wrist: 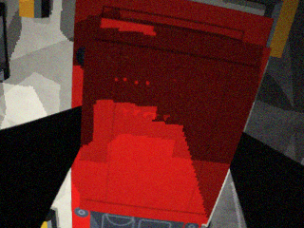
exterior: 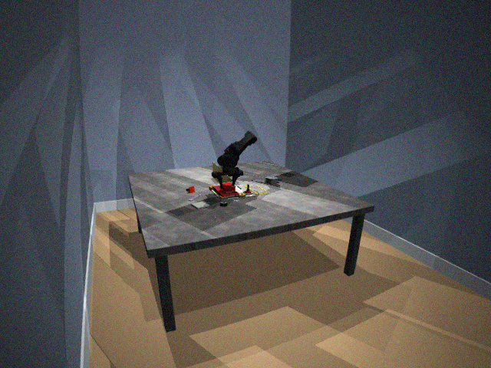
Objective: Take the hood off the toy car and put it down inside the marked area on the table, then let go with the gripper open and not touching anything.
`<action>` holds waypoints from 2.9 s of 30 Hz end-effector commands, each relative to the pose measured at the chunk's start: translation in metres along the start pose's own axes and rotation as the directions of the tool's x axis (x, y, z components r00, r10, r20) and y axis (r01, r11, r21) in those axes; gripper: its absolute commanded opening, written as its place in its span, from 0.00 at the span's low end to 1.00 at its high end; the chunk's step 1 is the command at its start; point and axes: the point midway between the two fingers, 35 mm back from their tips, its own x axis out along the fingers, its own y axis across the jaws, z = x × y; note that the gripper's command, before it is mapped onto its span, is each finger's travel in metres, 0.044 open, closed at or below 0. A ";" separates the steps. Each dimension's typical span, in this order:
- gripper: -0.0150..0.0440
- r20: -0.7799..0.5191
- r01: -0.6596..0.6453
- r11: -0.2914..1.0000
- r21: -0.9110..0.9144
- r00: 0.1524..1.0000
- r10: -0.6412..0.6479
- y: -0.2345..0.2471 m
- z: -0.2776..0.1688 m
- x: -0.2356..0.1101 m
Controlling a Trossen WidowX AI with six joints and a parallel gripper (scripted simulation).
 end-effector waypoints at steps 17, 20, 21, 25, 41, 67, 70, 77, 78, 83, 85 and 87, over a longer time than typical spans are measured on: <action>0.25 0.003 0.009 1.000 -0.008 1.000 -0.009 -0.001 0.002 -0.034; 0.25 0.003 0.009 1.000 -0.008 1.000 -0.009 -0.001 0.001 -0.048; 0.25 0.003 0.009 1.000 -0.008 1.000 -0.009 -0.001 0.001 -0.052; 0.25 0.004 0.005 1.000 -0.001 1.000 -0.005 0.003 0.001 -0.048; 0.25 0.004 0.015 1.000 0.001 1.000 -0.015 0.085 0.002 -0.055; 0.25 0.001 0.003 1.000 -0.003 1.000 -0.003 0.209 -0.036 -0.055; 0.25 0.000 0.000 1.000 -0.004 1.000 0.000 0.221 -0.043 -0.055; 0.25 0.000 -0.001 1.000 -0.004 1.000 0.001 0.224 -0.044 -0.053; 0.25 0.000 -0.001 1.000 -0.004 1.000 0.001 0.224 -0.044 -0.053; 0.25 0.000 0.000 1.000 -0.004 1.000 0.000 0.223 -0.044 -0.049; 0.25 0.000 0.000 1.000 -0.004 1.000 0.000 0.223 -0.044 -0.047; 0.25 0.000 0.001 1.000 -0.004 1.000 -0.001 0.223 -0.044 -0.045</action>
